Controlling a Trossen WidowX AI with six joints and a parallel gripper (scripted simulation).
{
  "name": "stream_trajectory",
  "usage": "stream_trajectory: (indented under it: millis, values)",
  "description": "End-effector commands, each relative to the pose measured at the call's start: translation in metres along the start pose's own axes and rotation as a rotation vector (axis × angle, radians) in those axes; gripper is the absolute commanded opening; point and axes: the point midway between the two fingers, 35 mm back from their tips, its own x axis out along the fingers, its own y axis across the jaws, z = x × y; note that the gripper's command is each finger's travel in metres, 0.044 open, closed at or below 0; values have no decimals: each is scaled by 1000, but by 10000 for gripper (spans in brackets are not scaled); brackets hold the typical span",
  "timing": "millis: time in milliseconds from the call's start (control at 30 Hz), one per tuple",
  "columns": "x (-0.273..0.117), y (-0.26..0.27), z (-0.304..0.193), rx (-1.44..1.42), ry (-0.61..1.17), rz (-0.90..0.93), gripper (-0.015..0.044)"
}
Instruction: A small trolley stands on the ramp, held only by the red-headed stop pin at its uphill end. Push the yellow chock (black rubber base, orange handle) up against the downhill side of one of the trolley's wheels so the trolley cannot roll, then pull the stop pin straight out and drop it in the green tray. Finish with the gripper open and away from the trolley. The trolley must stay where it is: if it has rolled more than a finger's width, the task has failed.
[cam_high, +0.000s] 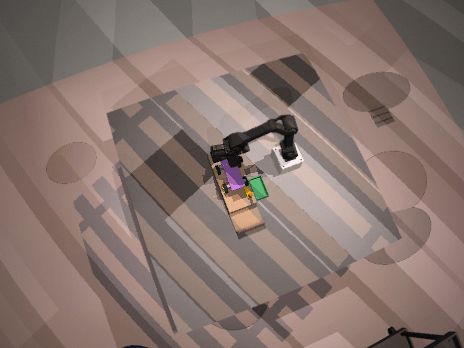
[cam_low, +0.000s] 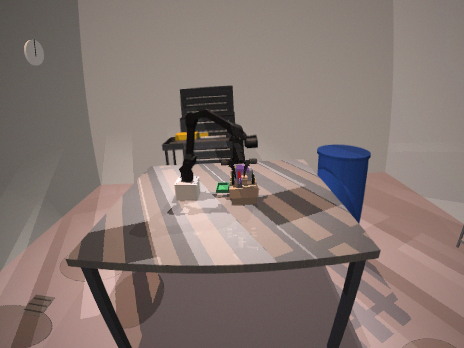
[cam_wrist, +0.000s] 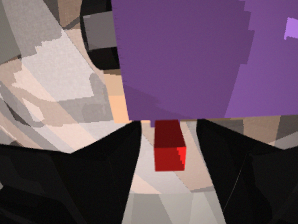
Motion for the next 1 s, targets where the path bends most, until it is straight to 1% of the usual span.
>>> stream_trajectory:
  millis: [0,133,433,467,967]
  values:
    - [4,2,1,-6,-3,6,190]
    - [1,0,0,0,0,1,85]
    - [1,0,0,0,0,1,25]
    - [0,0,0,-1,0,1,0]
    - [-10,3,-1,-6,-3,6,0]
